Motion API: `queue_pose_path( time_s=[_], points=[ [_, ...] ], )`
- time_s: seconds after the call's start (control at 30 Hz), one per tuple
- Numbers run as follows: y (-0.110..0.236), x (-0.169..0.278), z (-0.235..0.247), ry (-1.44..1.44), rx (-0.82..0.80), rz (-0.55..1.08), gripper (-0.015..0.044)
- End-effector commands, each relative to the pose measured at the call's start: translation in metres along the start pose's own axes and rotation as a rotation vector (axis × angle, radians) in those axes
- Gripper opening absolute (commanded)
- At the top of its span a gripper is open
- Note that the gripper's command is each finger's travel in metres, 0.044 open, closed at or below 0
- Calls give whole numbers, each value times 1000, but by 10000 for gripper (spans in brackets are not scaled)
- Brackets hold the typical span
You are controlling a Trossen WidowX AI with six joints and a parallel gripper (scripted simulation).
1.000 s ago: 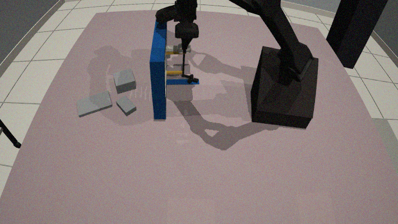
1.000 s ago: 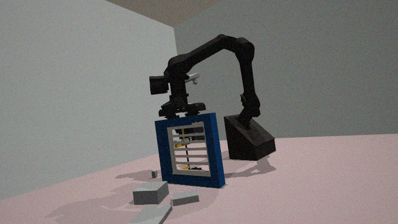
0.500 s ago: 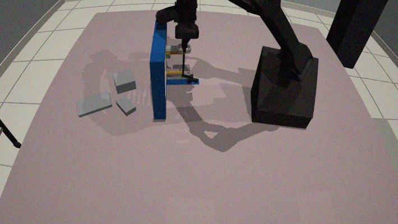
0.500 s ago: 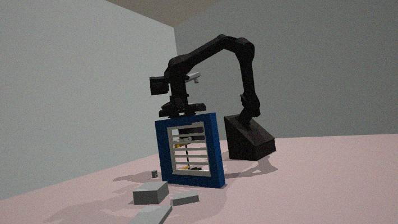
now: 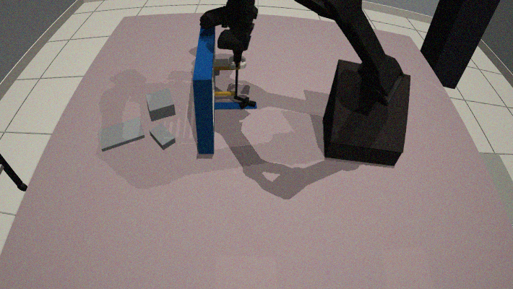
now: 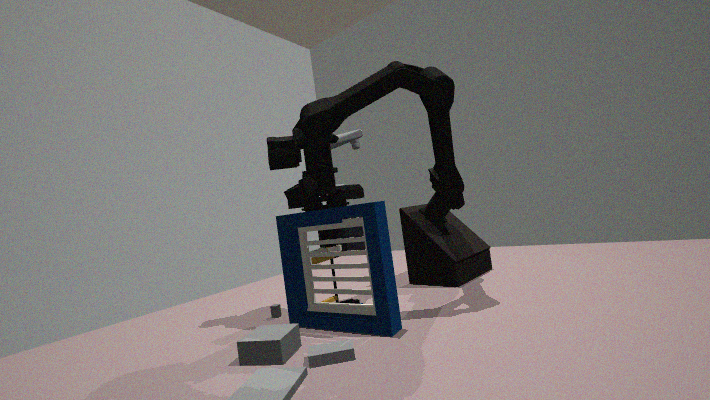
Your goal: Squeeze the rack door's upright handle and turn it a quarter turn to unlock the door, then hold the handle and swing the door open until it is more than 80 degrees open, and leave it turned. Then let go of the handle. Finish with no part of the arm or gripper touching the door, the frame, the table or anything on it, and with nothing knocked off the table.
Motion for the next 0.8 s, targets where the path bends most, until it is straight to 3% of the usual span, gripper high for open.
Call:
queue_pose_path(
  time_s=[0.0,0.77],
  points=[
    [0,0,0,-170,0,-2,19],
    [0,0,0,-1304,-1,-2,19]
  ],
)
Point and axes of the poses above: the point midway between the two fingers, 35 mm back from their tips, its own y axis back along the fingers, its own z axis across the jaws, x = y × z, the point moved 2 cm from there along y, back along the fingers, and after that the axes turned 12 degrees about y, right-handed, at the moved point
